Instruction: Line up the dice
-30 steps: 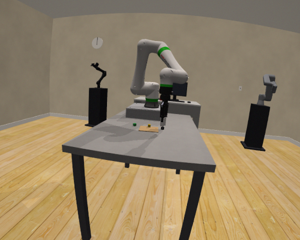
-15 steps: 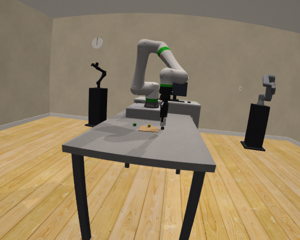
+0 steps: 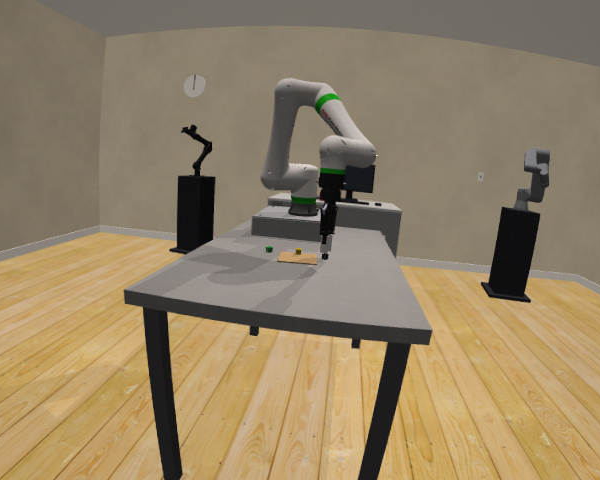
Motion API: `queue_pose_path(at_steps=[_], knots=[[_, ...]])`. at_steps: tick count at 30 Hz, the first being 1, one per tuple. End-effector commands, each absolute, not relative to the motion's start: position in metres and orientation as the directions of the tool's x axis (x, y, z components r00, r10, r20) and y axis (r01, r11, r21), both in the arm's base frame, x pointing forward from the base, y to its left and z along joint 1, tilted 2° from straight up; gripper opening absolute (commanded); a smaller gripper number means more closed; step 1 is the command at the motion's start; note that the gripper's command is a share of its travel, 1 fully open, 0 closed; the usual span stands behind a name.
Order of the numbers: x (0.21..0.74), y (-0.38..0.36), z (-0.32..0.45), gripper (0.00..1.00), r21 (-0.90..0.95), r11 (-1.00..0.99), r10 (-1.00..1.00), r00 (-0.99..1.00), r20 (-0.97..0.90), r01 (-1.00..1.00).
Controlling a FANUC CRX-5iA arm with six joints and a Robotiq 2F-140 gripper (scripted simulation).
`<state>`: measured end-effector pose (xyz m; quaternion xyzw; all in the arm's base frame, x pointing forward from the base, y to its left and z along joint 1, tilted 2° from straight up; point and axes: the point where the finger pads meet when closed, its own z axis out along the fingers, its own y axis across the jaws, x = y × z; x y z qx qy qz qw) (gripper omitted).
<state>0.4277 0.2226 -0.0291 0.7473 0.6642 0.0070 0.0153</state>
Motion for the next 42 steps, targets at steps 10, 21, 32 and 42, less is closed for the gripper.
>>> queue_pose_path(at_steps=[10,21,32,42], knots=[[0.428,0.223,-0.03,0.21,0.033,-0.117,0.993,0.117,-0.01,0.993],[0.428,0.222,-0.041,0.21,0.033,-0.117,0.993,0.117,-0.01,0.993],[0.429,0.222,-0.054,0.21,0.033,-0.117,0.993,0.117,-0.01,0.993],[0.429,0.222,-0.055,0.21,0.033,-0.117,0.993,0.117,-0.01,0.993]])
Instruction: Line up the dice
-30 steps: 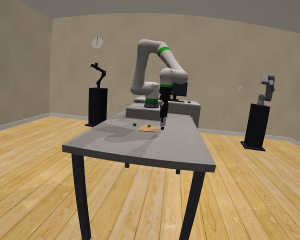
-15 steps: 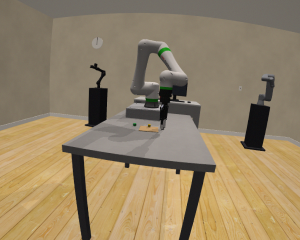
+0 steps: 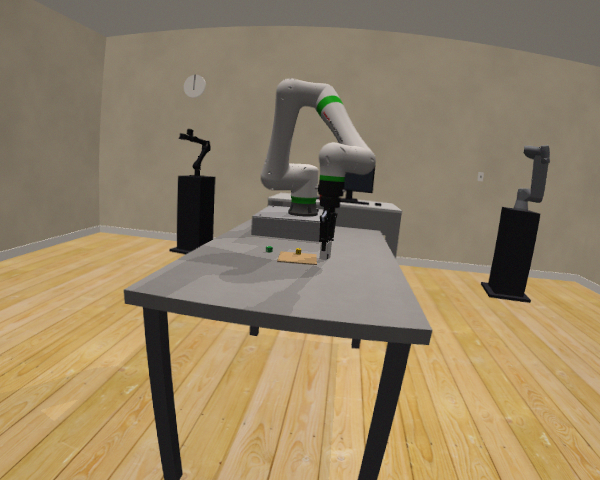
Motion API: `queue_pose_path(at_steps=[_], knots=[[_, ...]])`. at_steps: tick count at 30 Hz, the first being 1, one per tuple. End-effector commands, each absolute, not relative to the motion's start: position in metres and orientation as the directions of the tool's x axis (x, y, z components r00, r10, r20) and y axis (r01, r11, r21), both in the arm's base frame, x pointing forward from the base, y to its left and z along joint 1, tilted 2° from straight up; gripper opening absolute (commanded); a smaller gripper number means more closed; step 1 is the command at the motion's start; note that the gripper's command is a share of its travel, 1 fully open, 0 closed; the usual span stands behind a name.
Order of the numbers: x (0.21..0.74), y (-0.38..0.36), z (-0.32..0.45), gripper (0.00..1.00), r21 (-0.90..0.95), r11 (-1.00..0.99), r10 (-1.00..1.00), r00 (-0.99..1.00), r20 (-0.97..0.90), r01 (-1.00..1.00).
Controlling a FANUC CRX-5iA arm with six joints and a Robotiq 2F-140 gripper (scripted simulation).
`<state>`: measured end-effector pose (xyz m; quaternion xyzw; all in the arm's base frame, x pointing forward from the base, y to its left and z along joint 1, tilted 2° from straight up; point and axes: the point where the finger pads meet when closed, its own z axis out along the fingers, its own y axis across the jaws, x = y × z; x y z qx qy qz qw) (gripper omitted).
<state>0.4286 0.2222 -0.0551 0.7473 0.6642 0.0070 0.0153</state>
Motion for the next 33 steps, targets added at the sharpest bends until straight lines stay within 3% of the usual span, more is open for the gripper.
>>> queue_pose_path(at_steps=[1,31,32,33], knots=[[0.4287,0.2223,-0.0549,0.21,0.033,-0.117,0.993,0.117,-0.01,0.993],[0.4287,0.2223,-0.0549,0.21,0.033,-0.117,0.993,0.117,-0.01,0.993],[0.4287,0.2223,-0.0549,0.09,0.033,-0.117,0.993,0.117,-0.01,0.993],[0.4287,0.2223,-0.0549,0.09,0.033,-0.117,0.993,0.117,-0.01,0.993]])
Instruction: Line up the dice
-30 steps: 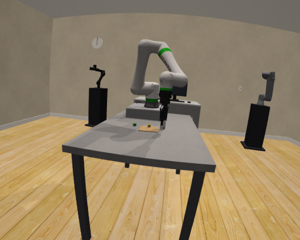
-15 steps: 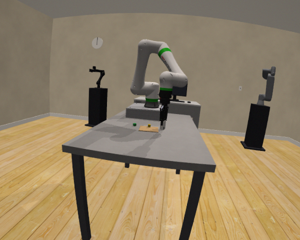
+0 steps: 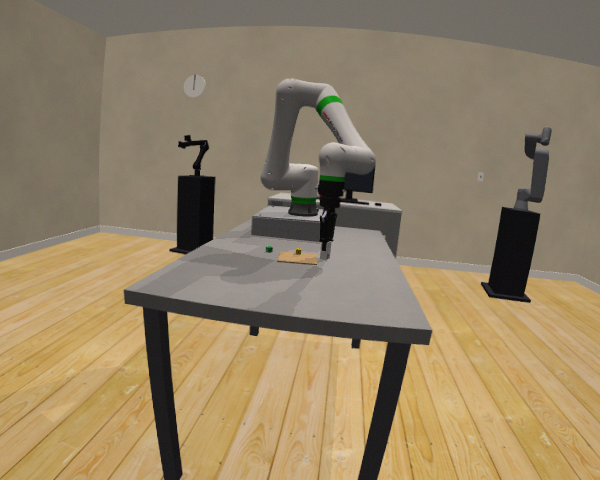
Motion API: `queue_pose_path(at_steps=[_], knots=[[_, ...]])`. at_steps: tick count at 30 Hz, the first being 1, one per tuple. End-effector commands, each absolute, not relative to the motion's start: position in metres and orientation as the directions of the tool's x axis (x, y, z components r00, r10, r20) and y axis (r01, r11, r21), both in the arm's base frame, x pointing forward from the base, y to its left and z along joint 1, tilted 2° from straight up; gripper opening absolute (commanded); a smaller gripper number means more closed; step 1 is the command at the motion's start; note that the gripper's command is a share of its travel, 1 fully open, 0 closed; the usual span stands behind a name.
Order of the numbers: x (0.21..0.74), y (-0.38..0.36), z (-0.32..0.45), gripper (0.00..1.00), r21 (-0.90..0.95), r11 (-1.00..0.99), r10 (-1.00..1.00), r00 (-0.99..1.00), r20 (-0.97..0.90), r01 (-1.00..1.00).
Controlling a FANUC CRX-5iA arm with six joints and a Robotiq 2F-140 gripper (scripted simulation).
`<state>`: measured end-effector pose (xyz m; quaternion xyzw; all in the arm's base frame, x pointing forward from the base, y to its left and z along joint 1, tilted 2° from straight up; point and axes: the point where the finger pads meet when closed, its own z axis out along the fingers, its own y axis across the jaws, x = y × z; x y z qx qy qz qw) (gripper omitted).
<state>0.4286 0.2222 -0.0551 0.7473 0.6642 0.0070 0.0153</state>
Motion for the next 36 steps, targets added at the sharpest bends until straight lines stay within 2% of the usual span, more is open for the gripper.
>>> queue_pose_path(at_steps=[1,36], knots=[[0.4287,0.2223,-0.0549,0.09,0.033,-0.117,0.993,0.117,-0.01,0.993],[0.4286,0.2223,-0.0516,0.09,0.033,-0.117,0.993,0.117,-0.01,0.993]])
